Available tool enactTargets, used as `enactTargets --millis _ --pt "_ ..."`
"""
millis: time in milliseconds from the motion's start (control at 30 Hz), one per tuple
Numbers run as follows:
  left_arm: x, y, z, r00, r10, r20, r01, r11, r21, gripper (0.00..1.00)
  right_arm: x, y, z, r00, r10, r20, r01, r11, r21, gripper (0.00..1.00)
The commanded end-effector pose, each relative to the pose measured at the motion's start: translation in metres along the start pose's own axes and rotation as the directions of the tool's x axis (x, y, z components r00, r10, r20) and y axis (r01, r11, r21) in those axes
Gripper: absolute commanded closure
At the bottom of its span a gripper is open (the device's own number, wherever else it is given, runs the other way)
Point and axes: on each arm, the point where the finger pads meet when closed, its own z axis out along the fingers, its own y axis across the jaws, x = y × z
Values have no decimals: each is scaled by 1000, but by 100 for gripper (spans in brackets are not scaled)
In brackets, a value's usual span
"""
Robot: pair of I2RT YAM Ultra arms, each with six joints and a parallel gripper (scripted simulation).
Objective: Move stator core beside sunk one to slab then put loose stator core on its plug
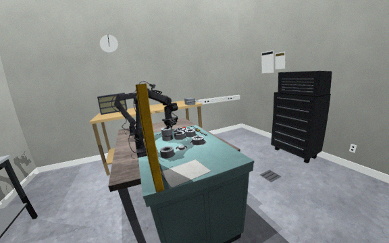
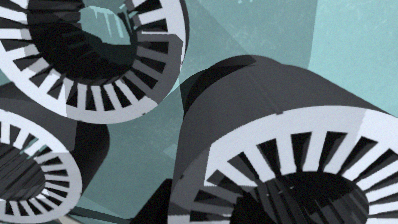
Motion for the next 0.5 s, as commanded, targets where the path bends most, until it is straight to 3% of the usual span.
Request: enactTargets --millis 0,300,467 --pt "-30 2 -12 997 -10 78 11 1000 -9 0 1 4 -39 1000 -9 -3 9 998 -66 100" --pt "-30 2 -12 997 -10 78 11 1000 -9 0 -33 1 -41 997 76 15 -75 995 -70 100" --pt "-30 2 -12 997 -10 78 11 1000 -9 0 -33 -2 -41 995 99 -18 -100 993 -67 100"
